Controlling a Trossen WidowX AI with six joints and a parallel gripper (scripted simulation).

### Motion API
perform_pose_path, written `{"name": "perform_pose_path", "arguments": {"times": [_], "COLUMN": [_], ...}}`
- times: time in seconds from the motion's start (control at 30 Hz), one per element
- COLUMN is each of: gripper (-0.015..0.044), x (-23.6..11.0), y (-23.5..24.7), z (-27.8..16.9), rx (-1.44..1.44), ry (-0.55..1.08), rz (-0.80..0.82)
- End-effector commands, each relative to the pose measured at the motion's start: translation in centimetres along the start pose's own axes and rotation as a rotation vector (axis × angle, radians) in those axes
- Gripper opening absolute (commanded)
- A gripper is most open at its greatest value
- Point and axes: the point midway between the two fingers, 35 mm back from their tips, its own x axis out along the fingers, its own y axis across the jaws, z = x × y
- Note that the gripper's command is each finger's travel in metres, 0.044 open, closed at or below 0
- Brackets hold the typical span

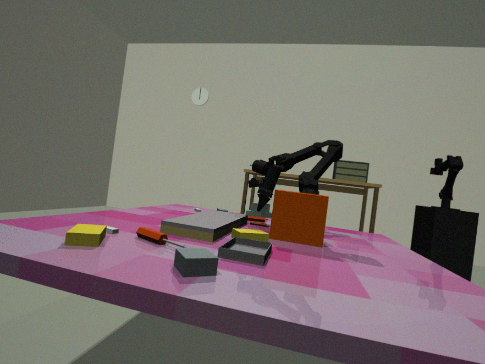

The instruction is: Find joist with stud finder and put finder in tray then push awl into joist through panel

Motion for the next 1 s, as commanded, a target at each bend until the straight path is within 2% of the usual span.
{"name": "perform_pose_path", "arguments": {"times": [0.0, 0.27, 0.47, 0.97], "gripper": [0.0000, 0.0000, 0.0000, 0.0000], "x": [-1.4, -4.5, -4.7, -4.8], "y": [-0.3, -0.5, -1.1, -4.7], "z": [0.5, 0.6, 1.5, 7.6], "rx": [0.007, 0.002, 0.010, 0.057], "ry": [-0.008, -0.014, -0.015, -0.019], "rz": [-0.009, -0.025, -0.027, -0.040]}}
